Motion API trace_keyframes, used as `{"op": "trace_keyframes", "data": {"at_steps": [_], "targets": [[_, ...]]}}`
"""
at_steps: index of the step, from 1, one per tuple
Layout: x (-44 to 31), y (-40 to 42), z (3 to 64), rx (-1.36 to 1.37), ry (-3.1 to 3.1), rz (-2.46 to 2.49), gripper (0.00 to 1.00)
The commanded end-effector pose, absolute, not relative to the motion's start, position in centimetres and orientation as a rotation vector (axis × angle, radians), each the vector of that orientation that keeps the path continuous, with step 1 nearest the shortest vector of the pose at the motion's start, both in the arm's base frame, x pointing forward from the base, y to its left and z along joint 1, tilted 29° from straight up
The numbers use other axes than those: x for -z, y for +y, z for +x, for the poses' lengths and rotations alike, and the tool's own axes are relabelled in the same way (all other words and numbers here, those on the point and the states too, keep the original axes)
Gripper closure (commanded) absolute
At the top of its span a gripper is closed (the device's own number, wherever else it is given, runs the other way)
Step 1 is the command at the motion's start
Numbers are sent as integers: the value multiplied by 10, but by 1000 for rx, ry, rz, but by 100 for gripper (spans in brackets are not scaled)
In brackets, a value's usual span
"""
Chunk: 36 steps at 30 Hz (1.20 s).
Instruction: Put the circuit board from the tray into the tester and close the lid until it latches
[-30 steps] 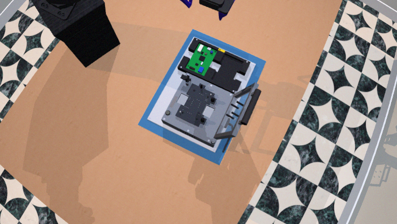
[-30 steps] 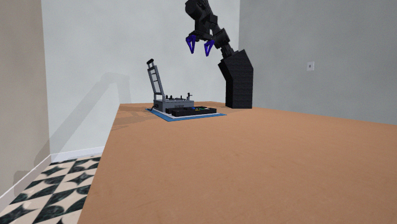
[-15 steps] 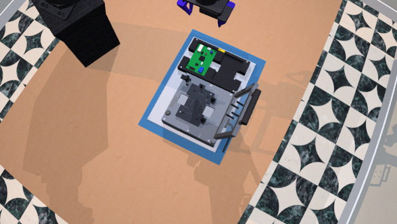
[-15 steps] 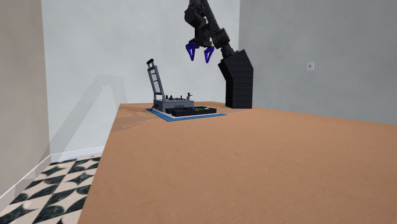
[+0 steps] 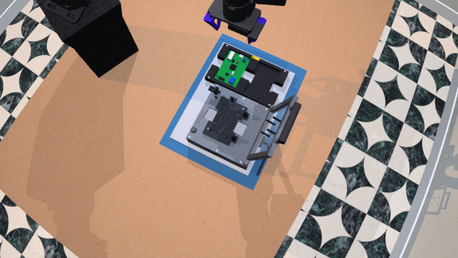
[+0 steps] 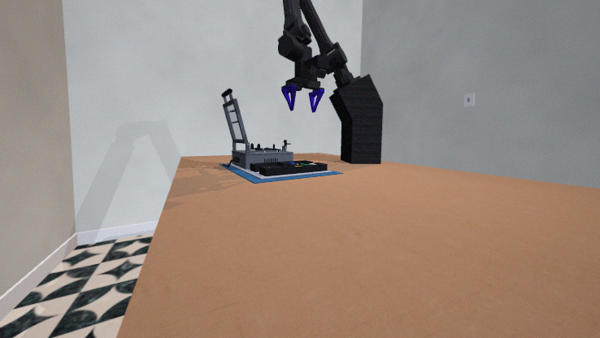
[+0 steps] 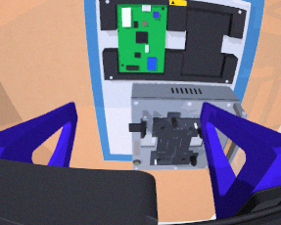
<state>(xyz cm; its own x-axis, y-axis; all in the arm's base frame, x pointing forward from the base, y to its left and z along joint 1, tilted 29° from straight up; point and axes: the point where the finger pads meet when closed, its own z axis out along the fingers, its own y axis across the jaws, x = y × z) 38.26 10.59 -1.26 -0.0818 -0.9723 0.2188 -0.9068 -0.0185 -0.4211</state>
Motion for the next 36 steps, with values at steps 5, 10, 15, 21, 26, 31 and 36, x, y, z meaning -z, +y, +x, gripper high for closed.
{"op": "trace_keyframes", "data": {"at_steps": [5,10,15,21,26,31,36], "targets": [[34,98,407,716,2081,-2006,8],[54,93,419,718,2079,-2002,8],[65,89,424,719,2079,-2002,8],[88,83,434,719,2080,-2004,8],[103,78,440,718,2082,-2006,8],[112,76,443,718,2082,-2008,8],[121,73,448,720,2081,-2006,8]]}}
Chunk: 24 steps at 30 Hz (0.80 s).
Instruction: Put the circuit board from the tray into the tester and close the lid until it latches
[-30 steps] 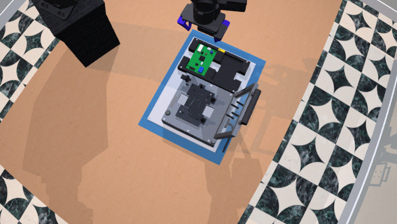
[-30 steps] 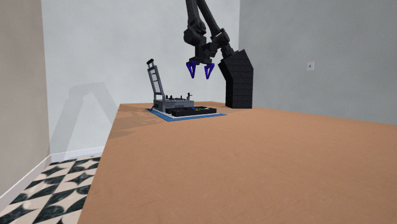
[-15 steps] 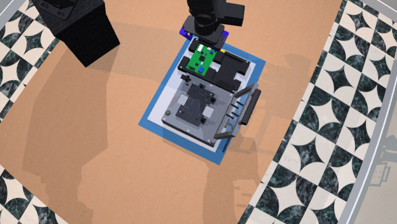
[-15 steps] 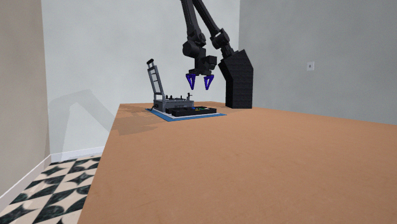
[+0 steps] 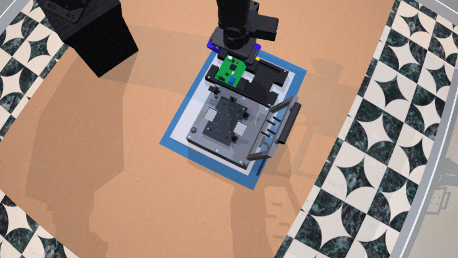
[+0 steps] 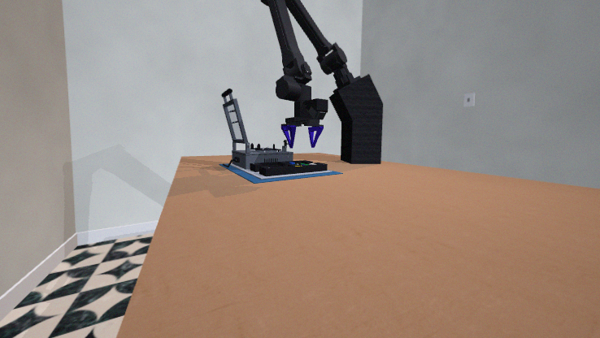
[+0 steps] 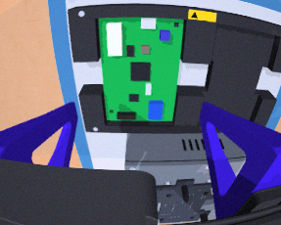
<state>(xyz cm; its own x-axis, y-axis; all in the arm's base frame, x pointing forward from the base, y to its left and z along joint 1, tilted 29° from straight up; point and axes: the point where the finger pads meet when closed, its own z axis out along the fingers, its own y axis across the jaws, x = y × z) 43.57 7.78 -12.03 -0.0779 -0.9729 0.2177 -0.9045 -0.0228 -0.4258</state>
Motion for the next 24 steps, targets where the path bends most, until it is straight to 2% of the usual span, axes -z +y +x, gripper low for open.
{"op": "trace_keyframes", "data": {"at_steps": [1,24], "targets": [[123,73,448,719,2082,-2007,8],[122,71,457,729,2077,-1979,8]]}}
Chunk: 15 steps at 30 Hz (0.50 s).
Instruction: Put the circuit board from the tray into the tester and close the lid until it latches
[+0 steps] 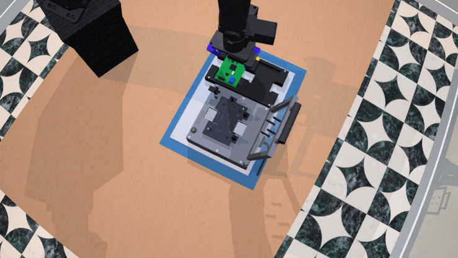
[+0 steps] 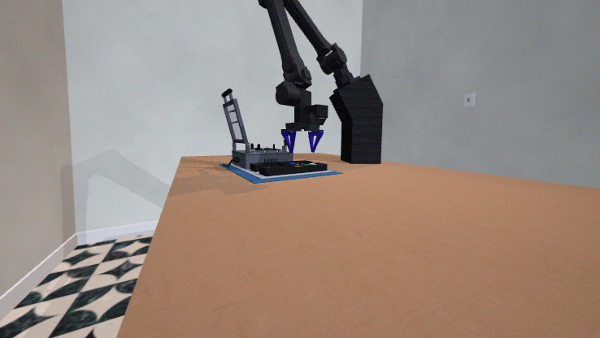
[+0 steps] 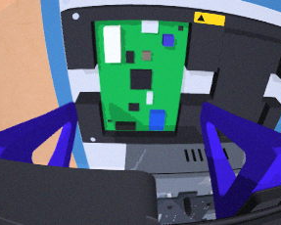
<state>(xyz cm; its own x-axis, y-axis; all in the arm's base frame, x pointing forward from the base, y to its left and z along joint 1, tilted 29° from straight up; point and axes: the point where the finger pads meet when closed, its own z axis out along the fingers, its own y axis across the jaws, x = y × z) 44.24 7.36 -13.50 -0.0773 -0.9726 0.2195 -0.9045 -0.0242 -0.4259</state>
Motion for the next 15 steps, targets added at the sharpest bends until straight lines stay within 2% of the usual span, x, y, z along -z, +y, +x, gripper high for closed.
{"op": "trace_keyframes", "data": {"at_steps": [1,15], "targets": [[122,71,457,729,2077,-1979,8],[121,71,458,730,2077,-1976,8]]}}
